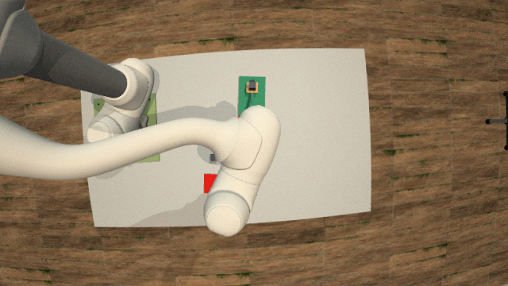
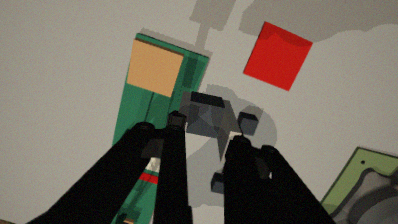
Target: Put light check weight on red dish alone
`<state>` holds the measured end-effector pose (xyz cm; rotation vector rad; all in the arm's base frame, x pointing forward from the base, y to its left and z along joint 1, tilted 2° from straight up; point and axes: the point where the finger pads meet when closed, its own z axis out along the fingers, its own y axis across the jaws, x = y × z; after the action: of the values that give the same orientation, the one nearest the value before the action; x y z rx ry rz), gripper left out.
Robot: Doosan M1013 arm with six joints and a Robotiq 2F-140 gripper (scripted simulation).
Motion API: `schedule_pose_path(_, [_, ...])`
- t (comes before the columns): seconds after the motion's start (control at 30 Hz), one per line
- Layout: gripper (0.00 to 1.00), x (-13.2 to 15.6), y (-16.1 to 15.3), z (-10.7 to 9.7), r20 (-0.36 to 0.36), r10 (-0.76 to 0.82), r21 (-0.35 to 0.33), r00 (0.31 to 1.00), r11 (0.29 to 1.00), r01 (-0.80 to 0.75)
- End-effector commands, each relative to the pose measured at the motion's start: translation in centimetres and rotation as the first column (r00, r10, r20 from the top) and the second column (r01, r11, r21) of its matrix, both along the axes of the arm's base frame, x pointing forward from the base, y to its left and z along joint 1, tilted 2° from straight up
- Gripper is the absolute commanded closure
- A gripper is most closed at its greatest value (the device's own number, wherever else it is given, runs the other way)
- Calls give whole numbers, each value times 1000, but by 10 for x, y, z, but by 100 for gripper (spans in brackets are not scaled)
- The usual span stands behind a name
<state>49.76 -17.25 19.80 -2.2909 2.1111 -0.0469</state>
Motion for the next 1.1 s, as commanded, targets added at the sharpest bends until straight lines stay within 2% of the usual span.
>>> schedule_pose_path(0.0, [76,-45,1,0,2,2,1,1000,1000,-2])
schedule_pose_path(0.2, [76,-99,4,-3,2,2,1,1000,1000,-2])
schedule_pose_path(0.4, [76,-110,4,-3,2,2,1,1000,1000,-2])
schedule_pose_path(0.57, [76,-108,9,-5,2,2,1,1000,1000,-2])
schedule_pose_path(0.63, [76,-102,23,-10,2,2,1,1000,1000,-2])
schedule_pose_path(0.73, [76,-89,66,-24,0,1,1,1000,1000,-1])
schedule_pose_path(0.83, [76,-89,66,-24,0,1,1,1000,1000,-1])
schedule_pose_path(0.9, [76,-80,107,-37,0,1,0,1000,1000,-1])
schedule_pose_path(0.93, [76,-80,107,-37,0,1,0,1000,1000,-1])
schedule_pose_path(0.97, [76,-78,130,-45,0,1,0,1000,1000,-1])
schedule_pose_path(1.03, [76,-78,130,-45,0,1,0,1000,1000,-1])
schedule_pose_path(1.07, [76,-76,153,-52,0,1,0,1000,1000,-1])
